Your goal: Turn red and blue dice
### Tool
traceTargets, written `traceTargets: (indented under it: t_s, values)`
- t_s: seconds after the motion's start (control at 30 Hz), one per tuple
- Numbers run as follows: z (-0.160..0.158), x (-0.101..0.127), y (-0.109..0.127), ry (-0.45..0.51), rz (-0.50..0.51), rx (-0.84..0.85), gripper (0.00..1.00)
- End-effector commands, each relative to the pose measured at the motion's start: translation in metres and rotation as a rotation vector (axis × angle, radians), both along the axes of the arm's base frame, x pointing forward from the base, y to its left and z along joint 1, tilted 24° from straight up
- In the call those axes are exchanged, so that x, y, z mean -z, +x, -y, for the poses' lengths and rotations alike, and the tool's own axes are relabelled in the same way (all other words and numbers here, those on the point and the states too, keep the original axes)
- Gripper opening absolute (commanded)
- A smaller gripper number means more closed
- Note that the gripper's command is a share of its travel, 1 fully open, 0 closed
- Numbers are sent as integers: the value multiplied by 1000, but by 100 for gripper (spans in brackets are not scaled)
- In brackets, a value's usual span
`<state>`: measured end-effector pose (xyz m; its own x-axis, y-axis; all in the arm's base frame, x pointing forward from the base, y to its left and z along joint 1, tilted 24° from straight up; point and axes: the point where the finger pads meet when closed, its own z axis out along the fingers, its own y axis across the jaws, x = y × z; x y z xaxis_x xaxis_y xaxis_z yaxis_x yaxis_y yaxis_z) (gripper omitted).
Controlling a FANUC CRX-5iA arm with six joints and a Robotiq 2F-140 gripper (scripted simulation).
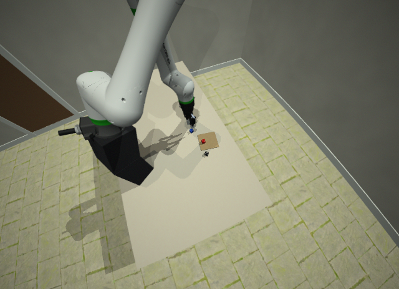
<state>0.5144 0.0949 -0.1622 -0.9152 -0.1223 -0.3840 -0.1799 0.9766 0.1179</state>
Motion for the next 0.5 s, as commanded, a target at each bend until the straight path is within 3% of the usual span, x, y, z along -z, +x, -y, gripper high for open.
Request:
traceTargets:
  t_s: [0.0, 0.47]
  values:
    - [0, 0, 0, -2, 0, 1, 25]
    - [0, 2, 1, -3, 0, 1, 25]
